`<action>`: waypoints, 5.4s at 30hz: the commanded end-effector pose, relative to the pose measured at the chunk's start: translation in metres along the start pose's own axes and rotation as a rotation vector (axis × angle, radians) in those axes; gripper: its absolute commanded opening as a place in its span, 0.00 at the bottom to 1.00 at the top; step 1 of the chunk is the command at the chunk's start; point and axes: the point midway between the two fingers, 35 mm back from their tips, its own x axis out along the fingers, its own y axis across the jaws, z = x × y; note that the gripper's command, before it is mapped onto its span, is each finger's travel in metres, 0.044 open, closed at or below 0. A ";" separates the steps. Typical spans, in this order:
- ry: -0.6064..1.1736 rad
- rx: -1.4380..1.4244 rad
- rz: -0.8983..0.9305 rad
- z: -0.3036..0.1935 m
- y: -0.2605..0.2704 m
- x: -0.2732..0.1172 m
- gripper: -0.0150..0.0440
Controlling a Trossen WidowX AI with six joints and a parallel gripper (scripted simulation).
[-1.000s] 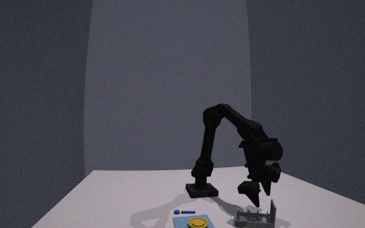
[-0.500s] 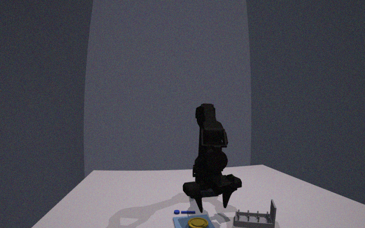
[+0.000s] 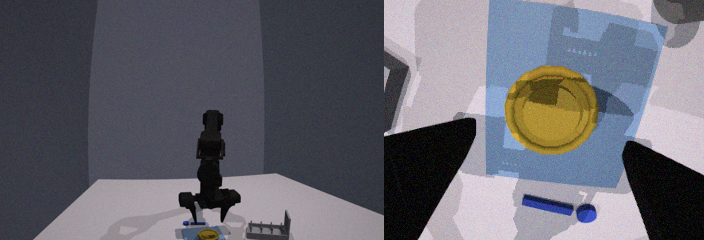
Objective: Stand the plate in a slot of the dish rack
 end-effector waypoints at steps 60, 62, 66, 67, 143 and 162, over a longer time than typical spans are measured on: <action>0.010 0.005 -0.004 0.008 -0.003 0.016 0.29; 0.009 0.005 -0.004 0.010 -0.003 0.008 0.25; 0.009 0.005 -0.004 0.013 -0.004 -0.009 0.25; 0.009 0.005 -0.004 0.014 -0.004 -0.014 0.25; -0.080 0.127 0.383 0.017 0.118 -0.043 0.25; -0.367 -0.207 0.686 0.032 0.116 0.008 0.25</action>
